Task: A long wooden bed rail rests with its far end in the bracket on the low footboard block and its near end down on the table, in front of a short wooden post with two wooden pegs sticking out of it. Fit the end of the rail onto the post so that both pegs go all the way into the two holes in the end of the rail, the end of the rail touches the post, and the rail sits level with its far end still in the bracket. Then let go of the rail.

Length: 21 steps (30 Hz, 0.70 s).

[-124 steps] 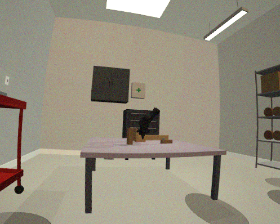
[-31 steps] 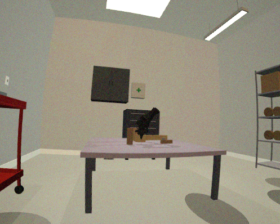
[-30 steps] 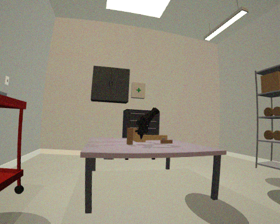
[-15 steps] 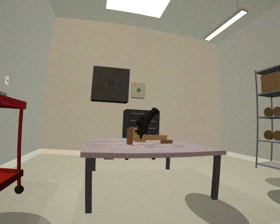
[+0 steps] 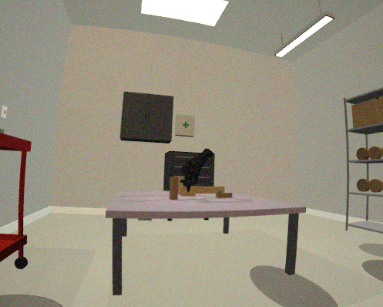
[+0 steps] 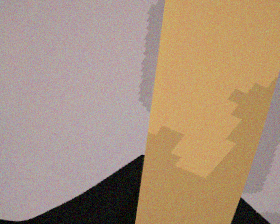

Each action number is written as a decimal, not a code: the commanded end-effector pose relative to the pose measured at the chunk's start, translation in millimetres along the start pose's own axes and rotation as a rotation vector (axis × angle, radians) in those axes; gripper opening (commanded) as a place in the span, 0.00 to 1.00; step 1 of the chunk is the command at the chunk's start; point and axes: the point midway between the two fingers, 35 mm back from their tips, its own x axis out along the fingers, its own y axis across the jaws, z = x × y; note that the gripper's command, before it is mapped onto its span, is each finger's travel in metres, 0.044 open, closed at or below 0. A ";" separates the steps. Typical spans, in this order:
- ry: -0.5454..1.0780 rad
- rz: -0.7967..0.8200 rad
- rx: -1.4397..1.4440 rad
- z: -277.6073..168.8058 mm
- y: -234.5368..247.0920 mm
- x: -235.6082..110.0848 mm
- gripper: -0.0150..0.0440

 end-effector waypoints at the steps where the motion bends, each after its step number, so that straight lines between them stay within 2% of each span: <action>1: 0.003 -0.005 -0.002 -2.6 -1.1 -2.1 0.25; 21: 0.003 -0.005 -0.002 -8.7 -1.1 -1.2 0.25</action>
